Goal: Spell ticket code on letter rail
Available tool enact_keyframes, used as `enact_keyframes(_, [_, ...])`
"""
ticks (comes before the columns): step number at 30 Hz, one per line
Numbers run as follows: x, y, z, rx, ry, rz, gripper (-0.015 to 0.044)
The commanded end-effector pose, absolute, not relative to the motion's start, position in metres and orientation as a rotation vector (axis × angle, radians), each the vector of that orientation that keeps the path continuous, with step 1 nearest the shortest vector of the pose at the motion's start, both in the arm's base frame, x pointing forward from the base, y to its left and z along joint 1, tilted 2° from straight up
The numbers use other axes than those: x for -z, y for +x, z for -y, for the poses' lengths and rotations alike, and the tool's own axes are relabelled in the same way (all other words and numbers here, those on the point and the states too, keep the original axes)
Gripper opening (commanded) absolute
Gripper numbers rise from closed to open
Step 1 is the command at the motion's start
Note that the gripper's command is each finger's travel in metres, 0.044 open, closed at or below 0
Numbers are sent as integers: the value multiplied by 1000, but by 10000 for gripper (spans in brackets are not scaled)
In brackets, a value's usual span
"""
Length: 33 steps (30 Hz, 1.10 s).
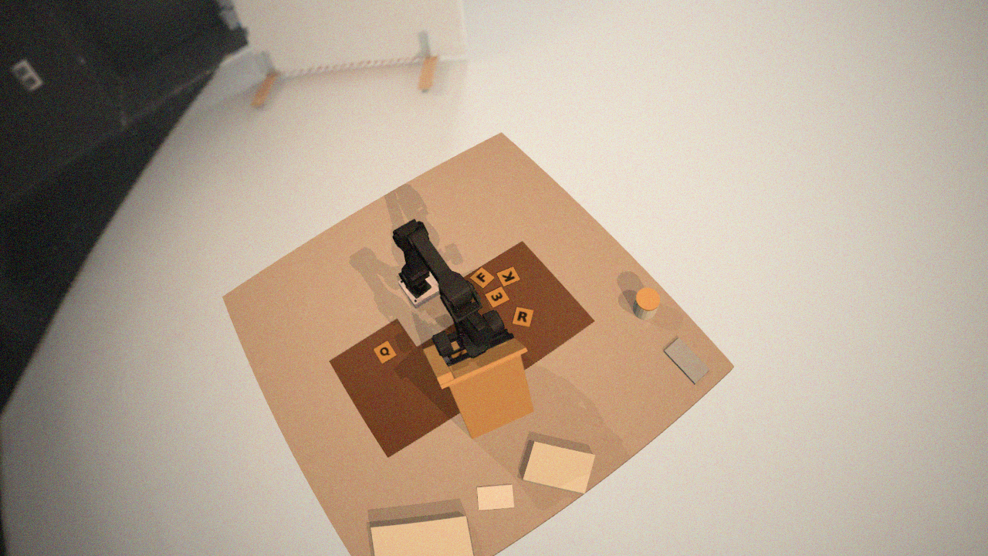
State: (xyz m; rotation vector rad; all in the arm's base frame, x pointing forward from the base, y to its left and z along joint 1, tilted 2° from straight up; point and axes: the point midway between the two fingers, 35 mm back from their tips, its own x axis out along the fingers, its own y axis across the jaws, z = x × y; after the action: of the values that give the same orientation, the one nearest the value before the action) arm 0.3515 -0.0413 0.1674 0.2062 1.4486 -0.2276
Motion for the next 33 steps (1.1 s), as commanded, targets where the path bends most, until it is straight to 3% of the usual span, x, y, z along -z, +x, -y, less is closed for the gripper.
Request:
enact_keyframes(1, [-168,350,43,221,204,-1449,0])
enact_keyframes(33, [-167,347,53,222,203,-1450,0])
